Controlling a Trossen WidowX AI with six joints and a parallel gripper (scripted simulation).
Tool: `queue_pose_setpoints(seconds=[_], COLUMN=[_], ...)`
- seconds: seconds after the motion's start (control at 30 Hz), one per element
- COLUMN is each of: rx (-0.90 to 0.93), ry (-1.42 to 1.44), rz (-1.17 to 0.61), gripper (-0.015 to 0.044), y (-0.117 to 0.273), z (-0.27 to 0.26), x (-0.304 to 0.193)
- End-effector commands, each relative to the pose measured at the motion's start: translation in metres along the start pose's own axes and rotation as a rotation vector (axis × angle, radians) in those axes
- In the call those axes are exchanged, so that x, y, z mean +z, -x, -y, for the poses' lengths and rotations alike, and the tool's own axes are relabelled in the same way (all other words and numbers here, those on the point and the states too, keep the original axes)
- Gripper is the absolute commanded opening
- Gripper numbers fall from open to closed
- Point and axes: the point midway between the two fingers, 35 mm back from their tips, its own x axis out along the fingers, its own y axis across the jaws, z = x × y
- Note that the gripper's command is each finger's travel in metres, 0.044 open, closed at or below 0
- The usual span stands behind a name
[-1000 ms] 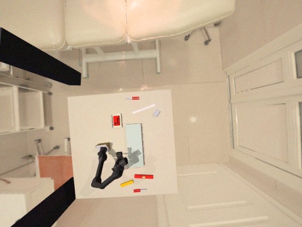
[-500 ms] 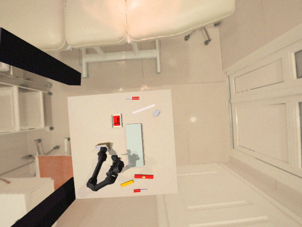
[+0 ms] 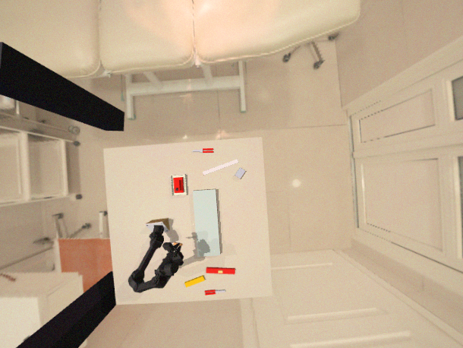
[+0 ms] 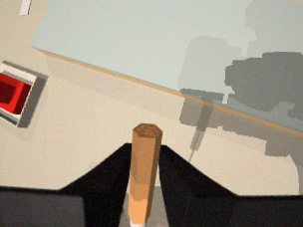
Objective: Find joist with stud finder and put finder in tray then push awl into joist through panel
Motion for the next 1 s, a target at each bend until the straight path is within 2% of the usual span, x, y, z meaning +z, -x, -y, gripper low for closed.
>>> queue_pose_setpoints(seconds=[0.0,0.97], rx=[0.04,0.209], ry=[0.042,0.362], rz=[0.069,0.595], gripper=[0.0,0.0], y=[0.007,0.052], z=[-0.004,-0.023], x=[-0.005,-0.034])
